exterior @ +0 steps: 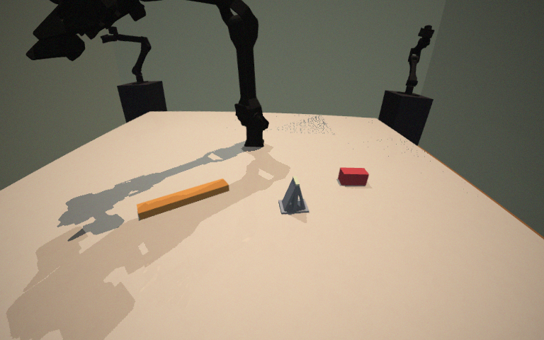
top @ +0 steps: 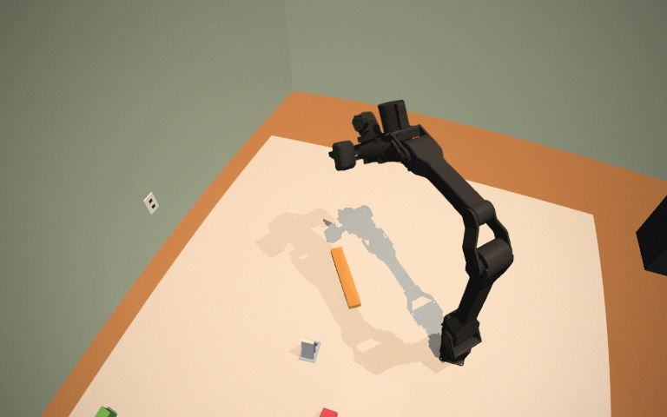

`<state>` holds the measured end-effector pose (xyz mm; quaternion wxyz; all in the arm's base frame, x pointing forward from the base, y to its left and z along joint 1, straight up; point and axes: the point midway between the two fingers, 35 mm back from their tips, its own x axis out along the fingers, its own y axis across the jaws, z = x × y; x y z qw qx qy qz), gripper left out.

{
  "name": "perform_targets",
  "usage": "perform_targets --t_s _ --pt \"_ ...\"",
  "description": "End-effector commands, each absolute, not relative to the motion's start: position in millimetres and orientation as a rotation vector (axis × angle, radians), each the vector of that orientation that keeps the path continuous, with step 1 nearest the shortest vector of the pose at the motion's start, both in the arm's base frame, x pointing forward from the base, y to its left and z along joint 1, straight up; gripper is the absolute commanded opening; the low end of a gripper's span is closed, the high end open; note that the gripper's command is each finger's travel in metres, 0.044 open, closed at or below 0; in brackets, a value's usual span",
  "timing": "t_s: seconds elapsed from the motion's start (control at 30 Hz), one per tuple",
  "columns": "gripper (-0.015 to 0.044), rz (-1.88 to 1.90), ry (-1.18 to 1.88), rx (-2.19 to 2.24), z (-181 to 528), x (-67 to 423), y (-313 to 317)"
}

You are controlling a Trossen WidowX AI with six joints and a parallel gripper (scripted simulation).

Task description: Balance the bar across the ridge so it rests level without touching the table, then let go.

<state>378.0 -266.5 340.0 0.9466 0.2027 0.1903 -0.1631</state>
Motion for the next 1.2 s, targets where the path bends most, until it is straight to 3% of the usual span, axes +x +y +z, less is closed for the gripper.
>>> perform_targets --t_s 0.0,0.33,0.73,1.17 --pt "0.0315 -0.360 0.498 0.505 308 387 -256" --pt "0.0315 -0.487 0.895 0.711 210 393 -210" --pt "0.0315 -0.717 1.376 0.743 127 359 -149" --pt "0.0315 -0.732 1.402 0.737 84 358 -147"
